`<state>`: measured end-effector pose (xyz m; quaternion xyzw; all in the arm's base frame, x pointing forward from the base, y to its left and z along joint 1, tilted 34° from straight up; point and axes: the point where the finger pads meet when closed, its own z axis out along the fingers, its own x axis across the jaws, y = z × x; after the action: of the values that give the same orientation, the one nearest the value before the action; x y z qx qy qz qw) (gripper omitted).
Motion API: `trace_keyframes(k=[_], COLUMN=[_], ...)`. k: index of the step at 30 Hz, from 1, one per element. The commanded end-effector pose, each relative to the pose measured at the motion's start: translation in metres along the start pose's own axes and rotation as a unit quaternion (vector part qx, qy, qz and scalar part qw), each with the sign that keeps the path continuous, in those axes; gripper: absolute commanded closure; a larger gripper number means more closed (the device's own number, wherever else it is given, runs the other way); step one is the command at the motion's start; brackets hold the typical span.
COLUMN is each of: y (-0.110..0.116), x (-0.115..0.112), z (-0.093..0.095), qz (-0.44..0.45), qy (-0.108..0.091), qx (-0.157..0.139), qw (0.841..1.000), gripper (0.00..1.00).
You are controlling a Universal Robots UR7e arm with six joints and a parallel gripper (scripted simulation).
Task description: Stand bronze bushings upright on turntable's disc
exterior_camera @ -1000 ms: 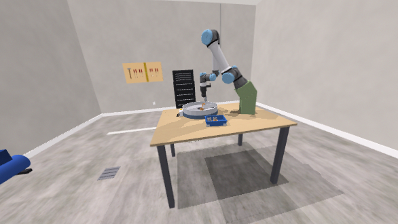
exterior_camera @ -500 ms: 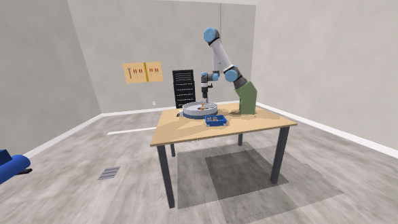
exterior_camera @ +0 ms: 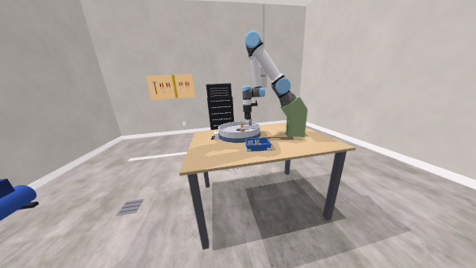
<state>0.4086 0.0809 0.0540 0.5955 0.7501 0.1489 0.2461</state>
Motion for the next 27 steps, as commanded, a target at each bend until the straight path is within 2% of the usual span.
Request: trace_keyframes(k=[1,9,11,20,25,27], y=[0.008,0.011,0.011,0.015,0.017,0.017], x=[0.049,0.118,0.118,0.186,0.214,0.219], z=[0.003,0.006,0.006,0.008,0.009,0.009], qz=[0.008,0.008,0.008,0.008,0.008,0.008], qy=[-0.017,-0.017,-0.017,-0.017,-0.016,-0.016], qx=[0.001,0.002,0.002,0.001,0.002,0.002], qw=[1.000,1.000,1.000,1.000,1.000,1.000], gripper=[0.64,0.64,0.64,0.64,0.64,0.64])
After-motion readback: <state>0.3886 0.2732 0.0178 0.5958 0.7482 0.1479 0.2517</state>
